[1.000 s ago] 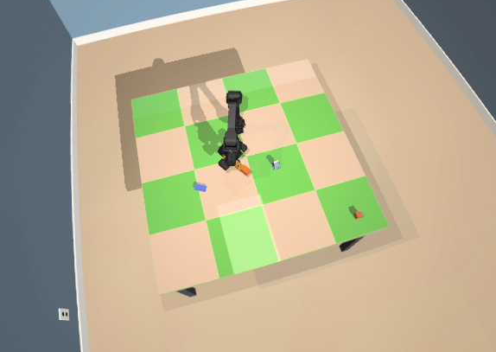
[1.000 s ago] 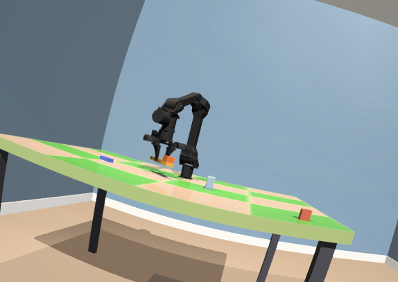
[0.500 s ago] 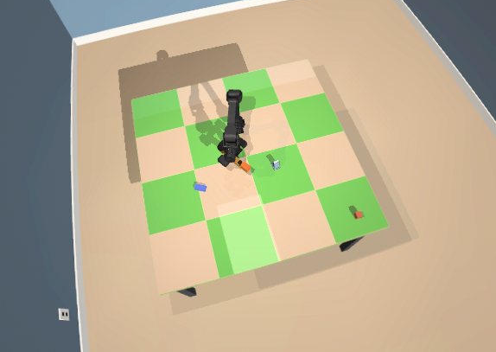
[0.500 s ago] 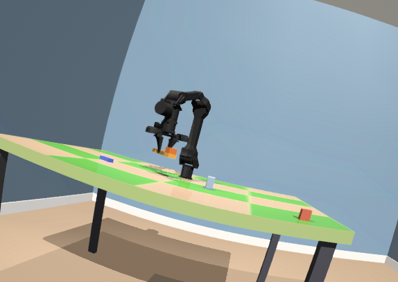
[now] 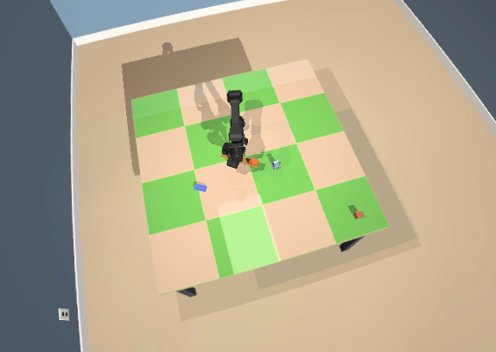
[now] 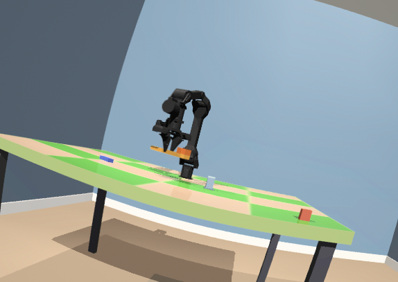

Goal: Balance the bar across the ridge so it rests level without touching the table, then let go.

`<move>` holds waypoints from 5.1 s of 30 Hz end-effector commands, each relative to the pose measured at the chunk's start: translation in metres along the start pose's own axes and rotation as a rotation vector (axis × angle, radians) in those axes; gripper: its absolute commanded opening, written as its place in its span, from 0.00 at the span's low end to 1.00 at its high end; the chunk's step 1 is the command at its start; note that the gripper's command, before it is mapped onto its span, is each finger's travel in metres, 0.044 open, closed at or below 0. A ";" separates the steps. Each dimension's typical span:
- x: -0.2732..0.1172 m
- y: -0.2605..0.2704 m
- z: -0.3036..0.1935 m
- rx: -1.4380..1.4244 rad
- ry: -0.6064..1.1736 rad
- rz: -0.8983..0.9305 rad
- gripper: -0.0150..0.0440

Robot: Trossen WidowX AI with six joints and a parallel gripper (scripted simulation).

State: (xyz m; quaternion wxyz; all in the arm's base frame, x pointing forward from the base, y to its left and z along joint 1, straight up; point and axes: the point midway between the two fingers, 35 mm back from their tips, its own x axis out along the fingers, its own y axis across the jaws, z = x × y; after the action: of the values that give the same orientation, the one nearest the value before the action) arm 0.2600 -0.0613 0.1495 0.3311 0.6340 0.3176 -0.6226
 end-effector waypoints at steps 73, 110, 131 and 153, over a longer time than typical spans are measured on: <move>0.001 -0.061 -0.223 -2.348 0.020 0.029 0.25; 0.035 -0.063 -0.225 -2.348 0.020 0.029 0.25; 0.037 -0.063 -0.225 -2.348 0.020 0.029 0.25; 0.039 -0.063 -0.225 -2.348 0.020 0.029 0.25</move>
State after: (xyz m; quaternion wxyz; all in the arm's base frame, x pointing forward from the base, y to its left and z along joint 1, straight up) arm 0.3394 0.1571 0.1107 0.7173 -0.0530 0.6922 0.0591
